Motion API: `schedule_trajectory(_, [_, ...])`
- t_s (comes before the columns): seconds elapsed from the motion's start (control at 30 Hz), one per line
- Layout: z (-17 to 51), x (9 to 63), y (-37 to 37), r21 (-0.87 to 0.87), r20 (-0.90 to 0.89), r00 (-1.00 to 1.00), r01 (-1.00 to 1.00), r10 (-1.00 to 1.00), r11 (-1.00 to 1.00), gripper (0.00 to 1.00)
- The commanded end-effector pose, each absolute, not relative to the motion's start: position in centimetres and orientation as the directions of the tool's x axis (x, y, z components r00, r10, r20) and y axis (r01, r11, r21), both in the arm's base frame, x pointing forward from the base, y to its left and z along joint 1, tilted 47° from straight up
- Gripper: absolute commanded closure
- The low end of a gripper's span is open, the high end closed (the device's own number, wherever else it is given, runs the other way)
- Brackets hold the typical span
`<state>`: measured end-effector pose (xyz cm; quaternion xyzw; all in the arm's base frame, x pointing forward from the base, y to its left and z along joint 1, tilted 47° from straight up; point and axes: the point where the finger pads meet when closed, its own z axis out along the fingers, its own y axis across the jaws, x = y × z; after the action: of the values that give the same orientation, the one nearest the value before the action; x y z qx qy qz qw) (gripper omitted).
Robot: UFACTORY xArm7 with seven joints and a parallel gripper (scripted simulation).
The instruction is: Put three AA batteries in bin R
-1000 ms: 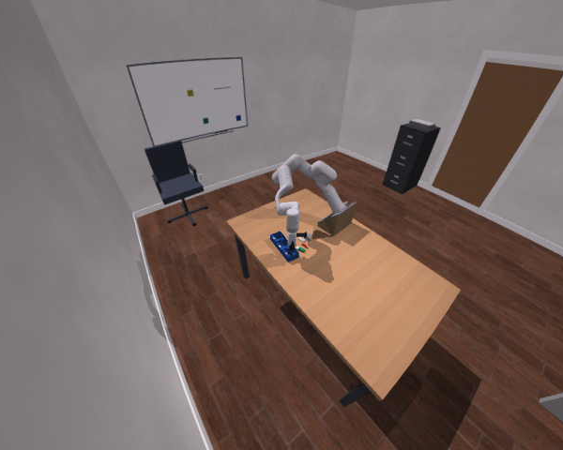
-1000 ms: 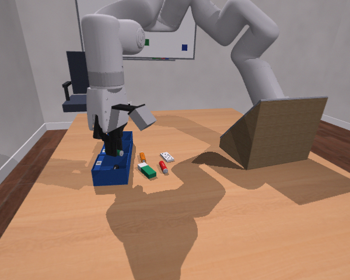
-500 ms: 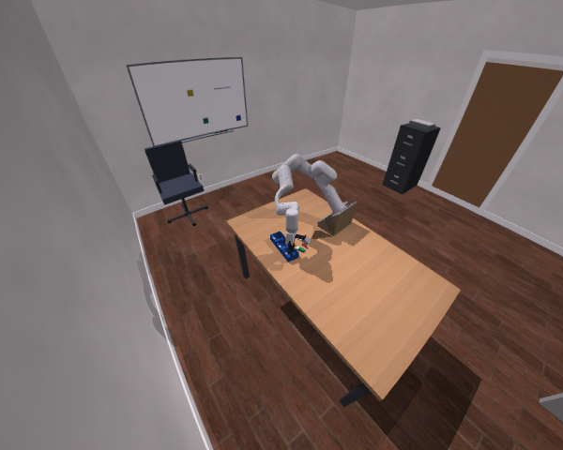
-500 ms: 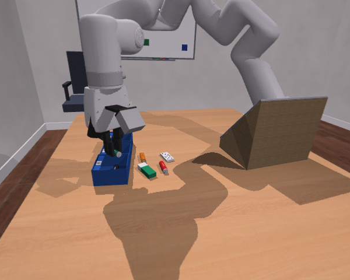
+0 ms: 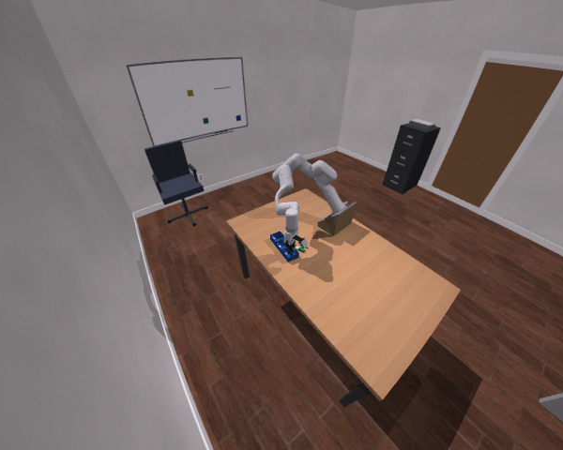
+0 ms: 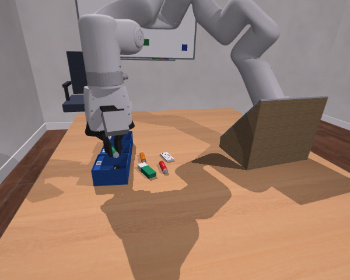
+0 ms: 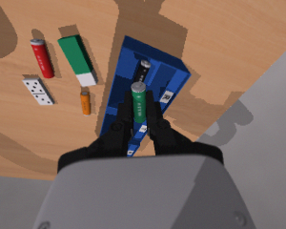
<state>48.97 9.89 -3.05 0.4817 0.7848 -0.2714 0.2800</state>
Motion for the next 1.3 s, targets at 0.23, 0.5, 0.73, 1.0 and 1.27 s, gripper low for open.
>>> schedule_trajectory(0.23, [-3.0, 49.0, 10.2, 0.081, -0.719, -0.077, 0.978, 0.691, 0.193, 1.0])
schedule_trajectory(0.5, [-3.0, 49.0, 10.2, 0.144, -0.713, 0.004, 0.98, 0.701, 0.14, 1.0])
schedule_trajectory(0.73, [-3.0, 49.0, 10.2, 0.143, -0.713, 0.004, 0.98, 0.701, 0.14, 1.0])
schedule_trajectory(1.0, [-3.2, 49.1, 9.9, 0.143, -0.713, 0.004, 0.98, 0.701, 0.14, 1.0])
schedule_trajectory(1.27, [-4.4, 49.4, 8.8, 0.144, -0.713, 0.004, 0.98, 0.701, 0.14, 1.0])
